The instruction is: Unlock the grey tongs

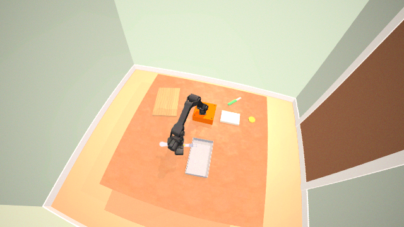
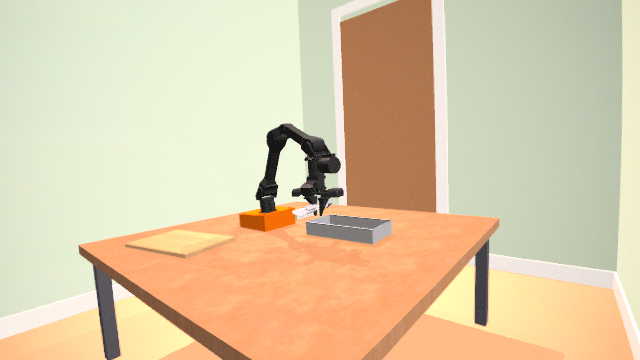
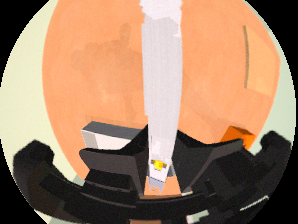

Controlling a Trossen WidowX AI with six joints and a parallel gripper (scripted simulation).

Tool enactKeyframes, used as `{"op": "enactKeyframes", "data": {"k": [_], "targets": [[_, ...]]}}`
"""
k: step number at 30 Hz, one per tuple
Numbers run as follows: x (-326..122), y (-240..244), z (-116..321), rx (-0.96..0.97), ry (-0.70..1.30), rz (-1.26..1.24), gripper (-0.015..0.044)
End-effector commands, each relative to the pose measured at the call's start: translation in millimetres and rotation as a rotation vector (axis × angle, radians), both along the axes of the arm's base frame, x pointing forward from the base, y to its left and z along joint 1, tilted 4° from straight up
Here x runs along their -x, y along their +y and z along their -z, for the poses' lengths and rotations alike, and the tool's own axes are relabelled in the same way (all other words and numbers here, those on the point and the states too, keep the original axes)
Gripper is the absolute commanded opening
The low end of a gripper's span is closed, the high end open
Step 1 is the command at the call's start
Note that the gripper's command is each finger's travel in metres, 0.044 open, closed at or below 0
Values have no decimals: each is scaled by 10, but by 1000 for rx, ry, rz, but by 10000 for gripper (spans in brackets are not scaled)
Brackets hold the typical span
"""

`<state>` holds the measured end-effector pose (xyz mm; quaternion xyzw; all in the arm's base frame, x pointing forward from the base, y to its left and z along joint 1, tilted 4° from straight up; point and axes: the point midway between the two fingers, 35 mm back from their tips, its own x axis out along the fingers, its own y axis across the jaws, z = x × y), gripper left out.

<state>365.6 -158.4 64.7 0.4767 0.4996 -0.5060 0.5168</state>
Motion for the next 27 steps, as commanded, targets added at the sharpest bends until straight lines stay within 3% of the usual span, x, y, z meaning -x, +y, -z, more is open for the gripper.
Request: {"op": "enactKeyframes", "data": {"k": [1, 27], "targets": [[94, -240, -38, 7, 2, -60, -150], [1177, -1644, -171, 9, 43, -485, -150]]}}
